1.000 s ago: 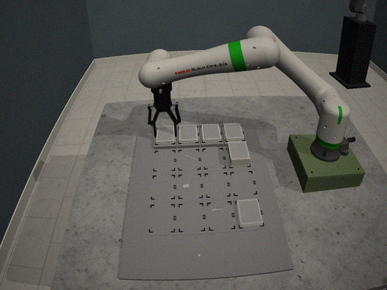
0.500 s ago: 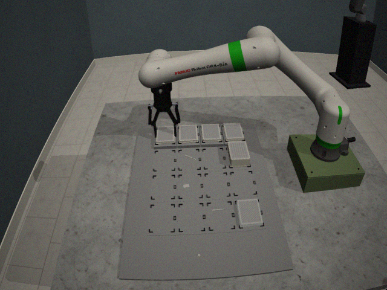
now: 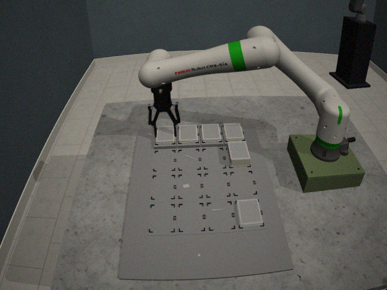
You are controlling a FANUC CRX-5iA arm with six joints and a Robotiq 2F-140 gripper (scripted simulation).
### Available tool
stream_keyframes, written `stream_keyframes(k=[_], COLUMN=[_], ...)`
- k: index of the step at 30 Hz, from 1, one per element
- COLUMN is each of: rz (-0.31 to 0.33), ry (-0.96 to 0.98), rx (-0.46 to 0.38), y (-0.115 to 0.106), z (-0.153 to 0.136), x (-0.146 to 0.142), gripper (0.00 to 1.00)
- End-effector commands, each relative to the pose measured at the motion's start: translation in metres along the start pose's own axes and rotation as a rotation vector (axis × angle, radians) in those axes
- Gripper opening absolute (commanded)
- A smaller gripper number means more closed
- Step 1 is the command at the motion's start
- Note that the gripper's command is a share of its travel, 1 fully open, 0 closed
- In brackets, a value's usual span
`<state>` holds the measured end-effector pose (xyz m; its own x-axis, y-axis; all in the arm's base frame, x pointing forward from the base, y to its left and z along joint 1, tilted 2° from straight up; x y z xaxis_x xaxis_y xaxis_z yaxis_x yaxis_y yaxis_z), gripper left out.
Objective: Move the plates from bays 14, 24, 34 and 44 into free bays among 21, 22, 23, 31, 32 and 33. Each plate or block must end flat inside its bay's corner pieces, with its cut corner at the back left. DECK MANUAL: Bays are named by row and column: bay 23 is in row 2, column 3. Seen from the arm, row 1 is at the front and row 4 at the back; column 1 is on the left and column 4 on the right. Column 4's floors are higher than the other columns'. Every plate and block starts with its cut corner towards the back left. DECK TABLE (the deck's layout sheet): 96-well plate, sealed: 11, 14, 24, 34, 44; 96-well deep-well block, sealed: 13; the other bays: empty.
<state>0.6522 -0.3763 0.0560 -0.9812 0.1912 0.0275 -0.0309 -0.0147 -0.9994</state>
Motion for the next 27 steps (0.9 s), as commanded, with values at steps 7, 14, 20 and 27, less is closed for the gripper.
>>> stream_keyframes(k=[7,14,20,27], rz=[0.003,0.003,0.003,0.003], ry=[0.0,0.0,0.0,0.0], rx=[0.001,0.001,0.001,0.001], y=[-0.0024,-0.0024,-0.0024,-0.0024], z=[0.0003,0.0003,0.0003,0.0003], x=[-0.0005,-0.0005,-0.0005,-0.0005], gripper=[0.6,0.6,0.59,0.59])
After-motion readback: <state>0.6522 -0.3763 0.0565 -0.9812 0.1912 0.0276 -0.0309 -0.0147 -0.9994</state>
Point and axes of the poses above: the point where the finger pads meet when closed, its own y axis out along the fingers, its own x axis across the jaws, z = x × y, the point moved 10 cm from there along -y, back along the fingers
